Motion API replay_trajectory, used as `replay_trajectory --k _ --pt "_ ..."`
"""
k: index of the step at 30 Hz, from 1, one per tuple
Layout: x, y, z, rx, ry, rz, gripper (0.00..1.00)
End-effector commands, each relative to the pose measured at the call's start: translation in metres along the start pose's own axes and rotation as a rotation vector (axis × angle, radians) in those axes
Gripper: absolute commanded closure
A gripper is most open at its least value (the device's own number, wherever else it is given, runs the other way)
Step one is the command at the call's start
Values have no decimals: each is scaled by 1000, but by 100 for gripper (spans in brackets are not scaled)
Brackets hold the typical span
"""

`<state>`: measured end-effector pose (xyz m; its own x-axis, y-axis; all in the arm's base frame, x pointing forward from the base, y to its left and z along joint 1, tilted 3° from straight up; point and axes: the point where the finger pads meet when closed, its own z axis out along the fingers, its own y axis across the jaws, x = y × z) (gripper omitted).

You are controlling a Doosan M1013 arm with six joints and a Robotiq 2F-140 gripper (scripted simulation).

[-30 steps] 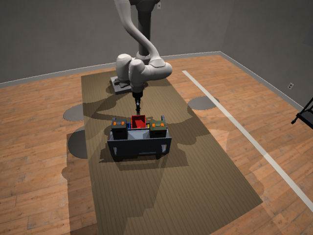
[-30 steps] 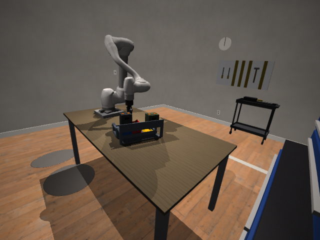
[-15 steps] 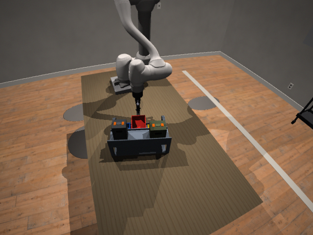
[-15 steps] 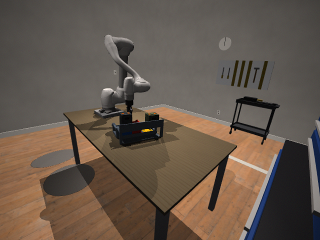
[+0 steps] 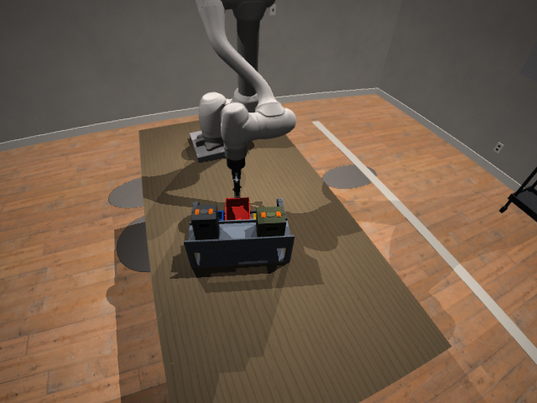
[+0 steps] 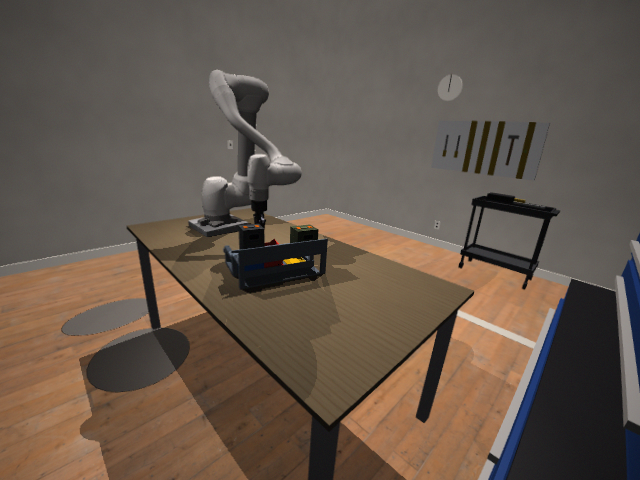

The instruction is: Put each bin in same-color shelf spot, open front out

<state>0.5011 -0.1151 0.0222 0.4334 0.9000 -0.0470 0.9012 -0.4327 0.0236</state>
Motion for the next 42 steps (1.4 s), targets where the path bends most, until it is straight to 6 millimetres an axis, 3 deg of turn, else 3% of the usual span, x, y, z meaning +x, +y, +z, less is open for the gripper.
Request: replay_trajectory --k 1,42 --pt "0 4 0 0 0 0 90" --pt "0 9 0 0 0 0 90"
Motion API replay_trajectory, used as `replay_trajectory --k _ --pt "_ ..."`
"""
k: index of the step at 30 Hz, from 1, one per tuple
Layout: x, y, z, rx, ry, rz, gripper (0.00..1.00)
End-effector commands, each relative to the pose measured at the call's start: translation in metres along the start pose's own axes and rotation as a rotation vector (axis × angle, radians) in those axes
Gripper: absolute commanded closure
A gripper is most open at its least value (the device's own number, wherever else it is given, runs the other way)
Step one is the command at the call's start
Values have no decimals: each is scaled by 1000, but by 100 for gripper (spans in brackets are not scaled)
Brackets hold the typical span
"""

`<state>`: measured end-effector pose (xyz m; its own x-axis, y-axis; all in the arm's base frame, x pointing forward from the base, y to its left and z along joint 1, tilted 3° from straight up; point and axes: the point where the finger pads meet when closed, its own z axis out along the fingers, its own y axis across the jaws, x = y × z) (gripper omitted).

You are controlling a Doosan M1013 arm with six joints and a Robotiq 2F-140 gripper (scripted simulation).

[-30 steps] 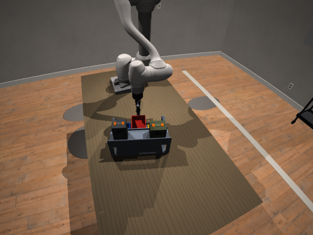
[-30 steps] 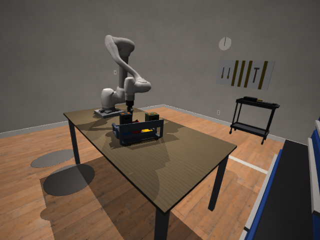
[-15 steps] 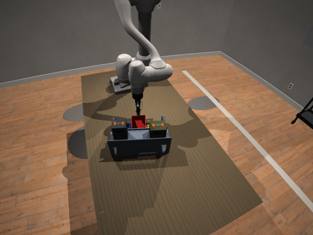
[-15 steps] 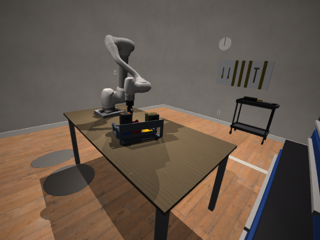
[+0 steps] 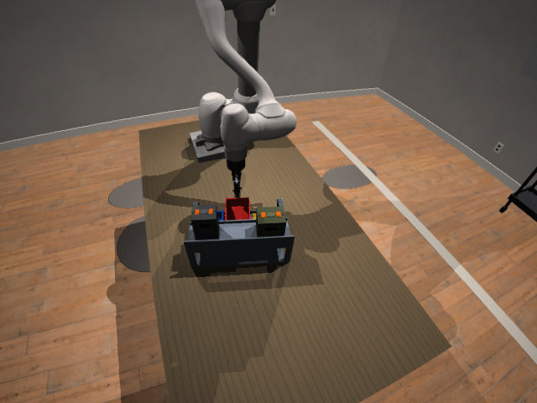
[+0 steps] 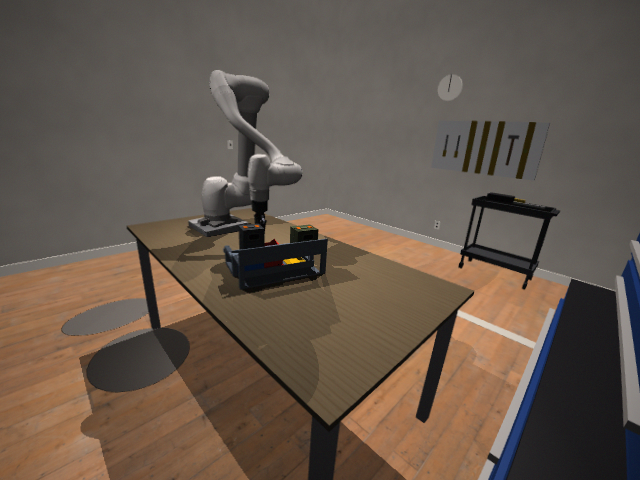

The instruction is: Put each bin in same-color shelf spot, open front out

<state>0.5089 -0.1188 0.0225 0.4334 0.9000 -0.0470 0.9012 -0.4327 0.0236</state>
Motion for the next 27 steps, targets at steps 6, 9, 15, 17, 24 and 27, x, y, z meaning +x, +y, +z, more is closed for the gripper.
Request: replay_trajectory --k 6,9,15,17,24,27 --pt "0 1 0 0 0 0 90" --pt "0 1 0 0 0 0 90" --pt "0 2 0 0 0 0 90" --pt "0 3 0 0 0 0 90" --pt "0 5 0 0 0 0 90" --pt "0 6 0 0 0 0 90"
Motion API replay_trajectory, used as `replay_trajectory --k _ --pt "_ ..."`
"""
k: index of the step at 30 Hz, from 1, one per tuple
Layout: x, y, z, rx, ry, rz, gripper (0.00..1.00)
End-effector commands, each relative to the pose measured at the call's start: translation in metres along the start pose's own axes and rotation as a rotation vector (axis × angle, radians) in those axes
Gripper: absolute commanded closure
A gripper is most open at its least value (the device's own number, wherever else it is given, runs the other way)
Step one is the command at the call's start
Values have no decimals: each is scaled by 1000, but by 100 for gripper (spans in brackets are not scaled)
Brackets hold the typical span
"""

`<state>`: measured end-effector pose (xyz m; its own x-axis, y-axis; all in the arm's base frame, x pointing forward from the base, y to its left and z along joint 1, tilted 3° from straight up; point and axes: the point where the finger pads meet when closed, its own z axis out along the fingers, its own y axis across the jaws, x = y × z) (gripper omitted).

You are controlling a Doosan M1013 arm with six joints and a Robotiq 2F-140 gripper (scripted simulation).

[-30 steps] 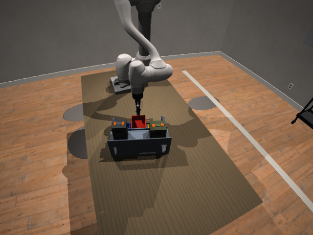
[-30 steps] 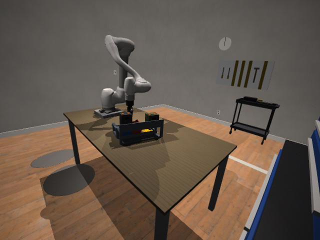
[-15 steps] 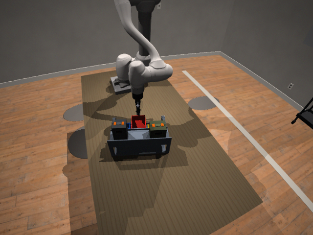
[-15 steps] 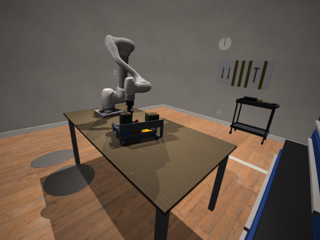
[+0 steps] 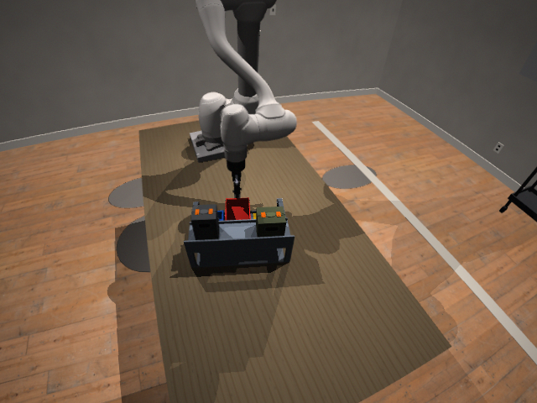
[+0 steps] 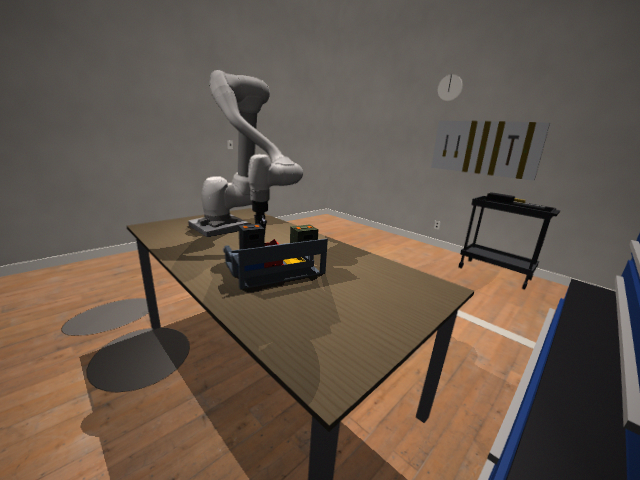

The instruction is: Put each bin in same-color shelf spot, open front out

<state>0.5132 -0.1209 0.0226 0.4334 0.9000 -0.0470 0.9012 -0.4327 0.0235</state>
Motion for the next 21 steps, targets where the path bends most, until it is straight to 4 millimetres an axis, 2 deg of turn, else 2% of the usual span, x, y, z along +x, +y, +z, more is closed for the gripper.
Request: replay_trajectory --k 1,21 --pt "0 2 0 0 0 0 90" --pt "0 11 0 0 0 0 90"
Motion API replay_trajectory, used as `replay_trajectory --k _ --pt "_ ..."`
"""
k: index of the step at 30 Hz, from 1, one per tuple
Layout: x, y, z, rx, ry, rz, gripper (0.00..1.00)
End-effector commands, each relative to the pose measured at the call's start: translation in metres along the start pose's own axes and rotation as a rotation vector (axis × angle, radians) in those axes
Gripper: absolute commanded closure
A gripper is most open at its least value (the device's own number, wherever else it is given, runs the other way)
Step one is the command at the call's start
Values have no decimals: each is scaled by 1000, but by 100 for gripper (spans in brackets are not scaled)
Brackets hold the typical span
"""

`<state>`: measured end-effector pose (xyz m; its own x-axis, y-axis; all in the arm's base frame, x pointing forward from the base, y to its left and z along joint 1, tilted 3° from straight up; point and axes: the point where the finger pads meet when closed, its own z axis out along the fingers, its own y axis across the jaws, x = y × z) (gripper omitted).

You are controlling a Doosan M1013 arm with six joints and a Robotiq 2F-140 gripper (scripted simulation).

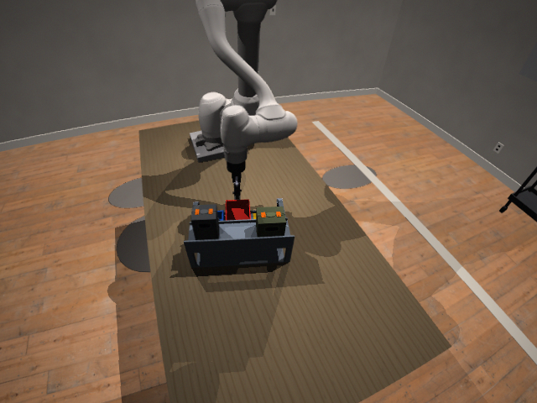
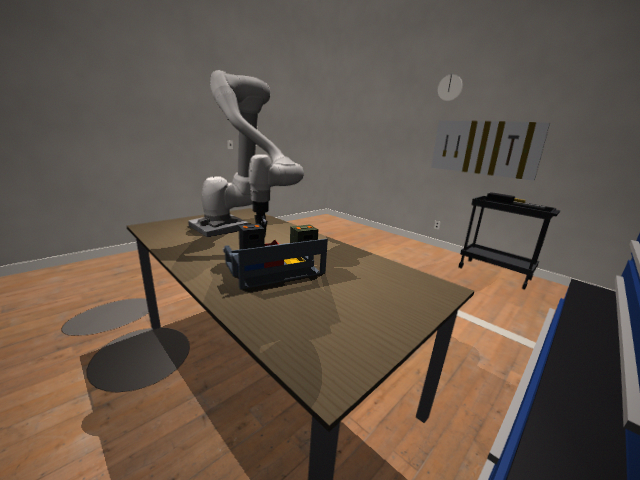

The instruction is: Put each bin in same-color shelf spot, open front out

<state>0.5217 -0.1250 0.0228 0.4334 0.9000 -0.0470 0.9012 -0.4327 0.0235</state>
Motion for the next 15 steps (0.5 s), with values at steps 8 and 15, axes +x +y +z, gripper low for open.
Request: replay_trajectory --k 8,15 --pt "0 6 0 0 0 0 90" --pt "0 11 0 0 0 0 90"
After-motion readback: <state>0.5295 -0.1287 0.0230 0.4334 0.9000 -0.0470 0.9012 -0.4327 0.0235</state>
